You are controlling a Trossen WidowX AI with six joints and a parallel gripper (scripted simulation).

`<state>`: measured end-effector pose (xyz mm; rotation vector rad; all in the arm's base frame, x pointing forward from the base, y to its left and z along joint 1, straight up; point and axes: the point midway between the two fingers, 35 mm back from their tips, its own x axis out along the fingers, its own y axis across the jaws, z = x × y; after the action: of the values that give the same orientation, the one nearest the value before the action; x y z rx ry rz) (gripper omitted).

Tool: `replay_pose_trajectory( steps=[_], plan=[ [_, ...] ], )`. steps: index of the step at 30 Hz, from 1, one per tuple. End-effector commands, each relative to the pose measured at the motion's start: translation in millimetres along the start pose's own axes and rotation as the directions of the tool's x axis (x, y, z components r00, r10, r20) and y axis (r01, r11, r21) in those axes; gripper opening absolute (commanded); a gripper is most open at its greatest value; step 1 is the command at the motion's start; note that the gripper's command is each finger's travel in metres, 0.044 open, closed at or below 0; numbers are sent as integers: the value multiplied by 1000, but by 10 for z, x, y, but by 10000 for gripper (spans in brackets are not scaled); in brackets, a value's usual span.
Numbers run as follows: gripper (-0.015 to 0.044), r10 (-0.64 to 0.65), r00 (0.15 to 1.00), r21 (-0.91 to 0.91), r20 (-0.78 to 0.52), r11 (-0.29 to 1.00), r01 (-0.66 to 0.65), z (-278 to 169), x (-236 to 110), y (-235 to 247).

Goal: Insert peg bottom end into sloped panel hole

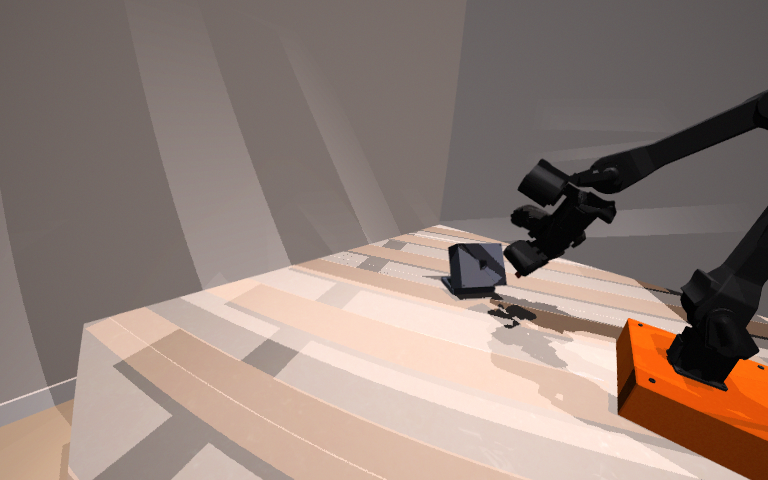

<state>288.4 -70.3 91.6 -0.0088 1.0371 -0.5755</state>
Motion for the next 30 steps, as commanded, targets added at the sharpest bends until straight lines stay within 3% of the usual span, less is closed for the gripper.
replay_pose_trajectory(
  steps=[1,30],
  plan=[
    [0,-7,1000,20,27,1000,6,-1,-15,24],
    [0,-25,976,164,217,986,-11,35,-168,225]
  ],
)
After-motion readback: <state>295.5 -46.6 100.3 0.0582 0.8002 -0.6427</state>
